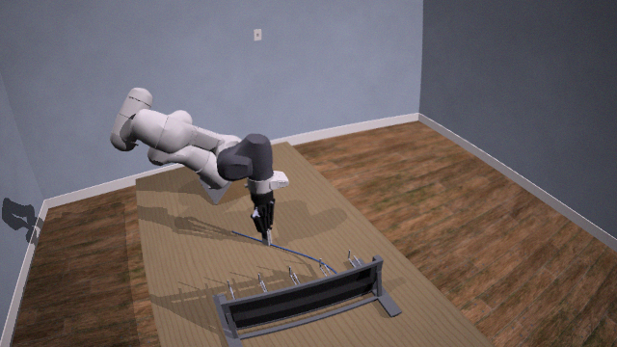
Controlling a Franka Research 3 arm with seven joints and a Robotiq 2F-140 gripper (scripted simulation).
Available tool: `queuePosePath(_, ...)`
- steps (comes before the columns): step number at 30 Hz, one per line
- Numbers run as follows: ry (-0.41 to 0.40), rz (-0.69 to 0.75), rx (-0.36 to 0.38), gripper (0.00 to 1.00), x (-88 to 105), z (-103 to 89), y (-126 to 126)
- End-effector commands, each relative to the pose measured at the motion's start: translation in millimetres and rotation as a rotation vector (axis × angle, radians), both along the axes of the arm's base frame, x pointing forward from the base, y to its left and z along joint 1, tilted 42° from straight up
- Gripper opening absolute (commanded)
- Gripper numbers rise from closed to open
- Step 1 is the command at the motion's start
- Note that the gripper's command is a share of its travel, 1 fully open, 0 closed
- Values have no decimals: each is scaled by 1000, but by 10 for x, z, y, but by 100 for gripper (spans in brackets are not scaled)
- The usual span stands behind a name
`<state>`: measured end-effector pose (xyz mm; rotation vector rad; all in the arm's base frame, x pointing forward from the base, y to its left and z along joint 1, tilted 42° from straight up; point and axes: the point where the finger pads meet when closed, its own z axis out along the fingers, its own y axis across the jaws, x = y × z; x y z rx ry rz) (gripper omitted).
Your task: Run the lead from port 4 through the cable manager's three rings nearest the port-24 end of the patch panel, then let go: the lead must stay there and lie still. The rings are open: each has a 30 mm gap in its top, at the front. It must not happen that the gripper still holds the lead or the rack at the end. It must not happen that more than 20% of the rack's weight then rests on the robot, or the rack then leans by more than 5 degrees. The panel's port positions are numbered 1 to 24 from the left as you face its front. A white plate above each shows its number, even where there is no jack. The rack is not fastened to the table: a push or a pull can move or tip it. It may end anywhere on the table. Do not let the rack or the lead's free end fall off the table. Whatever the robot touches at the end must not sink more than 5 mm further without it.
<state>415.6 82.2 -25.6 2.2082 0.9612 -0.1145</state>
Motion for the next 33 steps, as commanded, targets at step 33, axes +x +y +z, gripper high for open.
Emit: queuePosePath(33, 3, 2, -2, 0, -70, 238, 210)
